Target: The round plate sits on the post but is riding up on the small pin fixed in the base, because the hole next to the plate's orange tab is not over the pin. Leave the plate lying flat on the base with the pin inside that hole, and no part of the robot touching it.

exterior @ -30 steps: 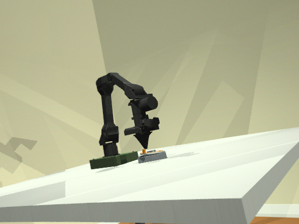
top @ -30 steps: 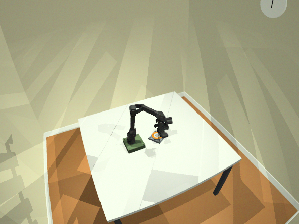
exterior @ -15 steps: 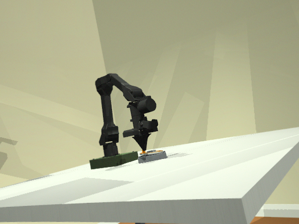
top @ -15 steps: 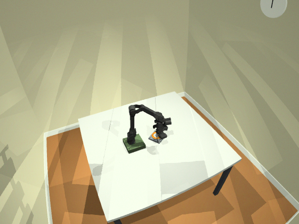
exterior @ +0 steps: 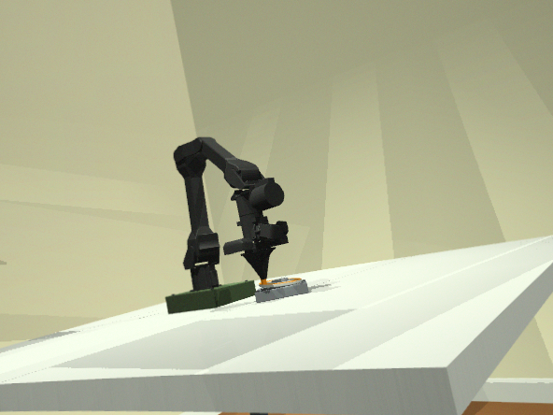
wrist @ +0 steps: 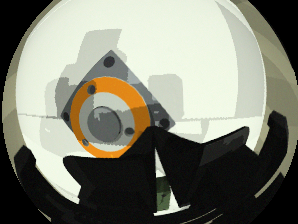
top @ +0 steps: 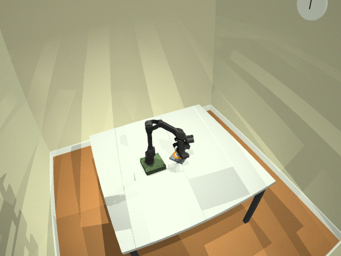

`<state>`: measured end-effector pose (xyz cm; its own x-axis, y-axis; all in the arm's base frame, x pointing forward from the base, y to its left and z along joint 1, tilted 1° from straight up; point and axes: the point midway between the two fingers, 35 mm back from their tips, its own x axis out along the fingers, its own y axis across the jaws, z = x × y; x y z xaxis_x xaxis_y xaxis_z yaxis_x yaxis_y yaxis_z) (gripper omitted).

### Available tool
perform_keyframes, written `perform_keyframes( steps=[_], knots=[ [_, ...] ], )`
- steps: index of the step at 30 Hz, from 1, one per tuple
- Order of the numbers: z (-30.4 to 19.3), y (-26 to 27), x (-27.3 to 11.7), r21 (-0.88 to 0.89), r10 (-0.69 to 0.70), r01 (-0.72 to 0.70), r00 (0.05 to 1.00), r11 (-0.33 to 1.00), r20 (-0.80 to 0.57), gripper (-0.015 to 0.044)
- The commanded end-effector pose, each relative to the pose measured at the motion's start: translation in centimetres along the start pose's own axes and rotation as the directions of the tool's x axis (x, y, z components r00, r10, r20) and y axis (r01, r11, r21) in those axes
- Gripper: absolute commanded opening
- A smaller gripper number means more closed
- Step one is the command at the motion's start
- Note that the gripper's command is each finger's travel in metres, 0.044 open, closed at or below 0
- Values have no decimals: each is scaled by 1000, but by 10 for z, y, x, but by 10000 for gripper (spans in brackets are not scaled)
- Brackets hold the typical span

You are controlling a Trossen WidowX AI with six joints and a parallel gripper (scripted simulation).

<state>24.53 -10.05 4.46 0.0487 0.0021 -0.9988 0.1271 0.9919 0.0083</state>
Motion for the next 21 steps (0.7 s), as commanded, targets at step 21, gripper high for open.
perform_keyframes(
  steps=[21],
  knots=[
    [-19,7,3,-6,9,-10,1000,1000,-22,0]
  ],
)
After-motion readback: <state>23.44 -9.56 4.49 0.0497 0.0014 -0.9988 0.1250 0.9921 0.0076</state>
